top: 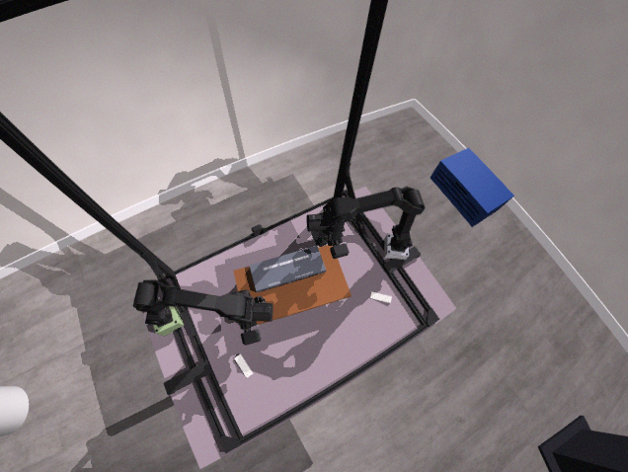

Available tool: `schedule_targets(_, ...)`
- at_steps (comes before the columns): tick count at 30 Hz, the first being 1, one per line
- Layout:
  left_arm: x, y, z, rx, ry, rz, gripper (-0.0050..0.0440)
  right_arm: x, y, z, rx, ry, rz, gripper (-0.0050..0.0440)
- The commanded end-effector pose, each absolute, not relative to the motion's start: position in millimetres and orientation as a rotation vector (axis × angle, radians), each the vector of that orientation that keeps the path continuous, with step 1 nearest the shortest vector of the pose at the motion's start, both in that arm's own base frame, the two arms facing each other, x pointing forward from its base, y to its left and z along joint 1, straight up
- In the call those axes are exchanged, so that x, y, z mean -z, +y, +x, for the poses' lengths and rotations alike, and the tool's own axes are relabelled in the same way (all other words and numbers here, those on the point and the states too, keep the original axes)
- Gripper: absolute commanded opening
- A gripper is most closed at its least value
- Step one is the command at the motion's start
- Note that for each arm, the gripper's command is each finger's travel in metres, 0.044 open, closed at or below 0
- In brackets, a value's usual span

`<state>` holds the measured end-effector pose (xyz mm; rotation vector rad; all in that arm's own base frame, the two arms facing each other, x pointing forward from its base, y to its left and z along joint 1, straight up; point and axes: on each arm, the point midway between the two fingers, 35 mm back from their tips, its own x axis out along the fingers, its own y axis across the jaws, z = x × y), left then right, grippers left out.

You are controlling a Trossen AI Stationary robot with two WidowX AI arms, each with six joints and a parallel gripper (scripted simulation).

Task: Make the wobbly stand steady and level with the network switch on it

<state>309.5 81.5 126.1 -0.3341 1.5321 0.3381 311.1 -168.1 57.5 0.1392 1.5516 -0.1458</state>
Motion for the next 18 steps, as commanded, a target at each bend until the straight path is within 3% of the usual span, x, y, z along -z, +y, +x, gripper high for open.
schedule_targets(1,-126.1,81.5,309.5,-0.338,1.532,-0.334,0.0,-47.5,-168.1,310.1,0.141,1.566,0.141,0.0)
schedule_targets(10,-126.1,81.5,309.5,-0.338,1.532,-0.334,0.0,-47.5,-168.1,310.1,0.141,1.566,0.141,0.0)
schedule_targets(11,-126.1,81.5,309.5,-0.338,1.532,-0.334,0.0,-118.0,-168.1,310.1,0.146,1.552,0.139,0.0)
schedule_targets(18,-126.1,81.5,309.5,-0.338,1.532,-0.334,0.0,-118.0,-168.1,310.1,0.146,1.552,0.139,0.0)
